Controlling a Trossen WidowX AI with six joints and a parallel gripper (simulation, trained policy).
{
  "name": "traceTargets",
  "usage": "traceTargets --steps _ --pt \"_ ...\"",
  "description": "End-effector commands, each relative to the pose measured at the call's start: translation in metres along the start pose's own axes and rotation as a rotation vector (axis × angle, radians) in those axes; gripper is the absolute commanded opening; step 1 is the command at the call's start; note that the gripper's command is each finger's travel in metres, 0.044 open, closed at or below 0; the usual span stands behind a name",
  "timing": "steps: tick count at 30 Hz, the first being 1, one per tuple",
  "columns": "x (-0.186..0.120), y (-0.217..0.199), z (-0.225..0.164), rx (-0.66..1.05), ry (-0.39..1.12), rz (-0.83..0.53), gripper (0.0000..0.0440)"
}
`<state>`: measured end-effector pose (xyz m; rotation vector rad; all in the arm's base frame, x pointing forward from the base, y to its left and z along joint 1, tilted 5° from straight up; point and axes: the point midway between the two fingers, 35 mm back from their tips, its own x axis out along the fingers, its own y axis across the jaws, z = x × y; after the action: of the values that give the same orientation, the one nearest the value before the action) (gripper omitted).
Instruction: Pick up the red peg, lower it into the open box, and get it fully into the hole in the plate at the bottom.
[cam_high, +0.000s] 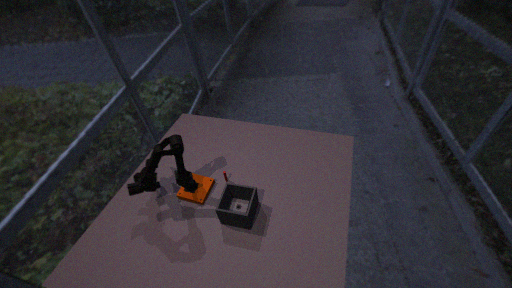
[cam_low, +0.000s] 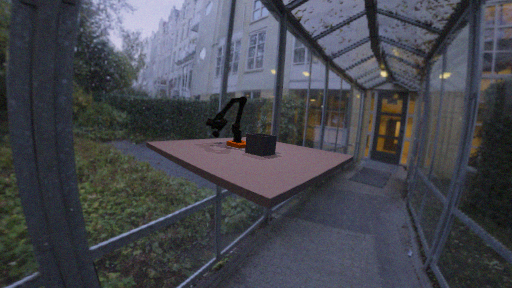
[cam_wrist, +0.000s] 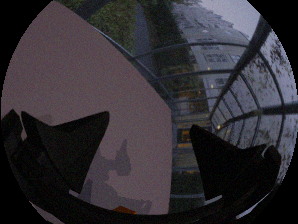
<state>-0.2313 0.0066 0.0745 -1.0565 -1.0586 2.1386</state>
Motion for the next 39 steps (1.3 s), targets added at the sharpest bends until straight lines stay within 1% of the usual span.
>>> traceTargets --steps 1,3,9,15,21,30,39 --pt "-0.002 0.001 0.004 0.005 -0.011 0.004 0.042" --pt "-0.01 0.006 0.014 0.022 -0.041 0.029 0.044" --pt "-0.049 0.027 0.051 0.102 -0.148 0.178 0.044" --pt "-0.102 0.045 0.084 0.164 -0.249 0.348 0.044" --pt "-0.163 0.055 0.106 0.208 -0.337 0.531 0.044" --pt "-0.261 0.056 0.117 0.245 -0.447 0.825 0.044" --pt "-0.357 0.039 0.103 0.248 -0.517 1.135 0.044"
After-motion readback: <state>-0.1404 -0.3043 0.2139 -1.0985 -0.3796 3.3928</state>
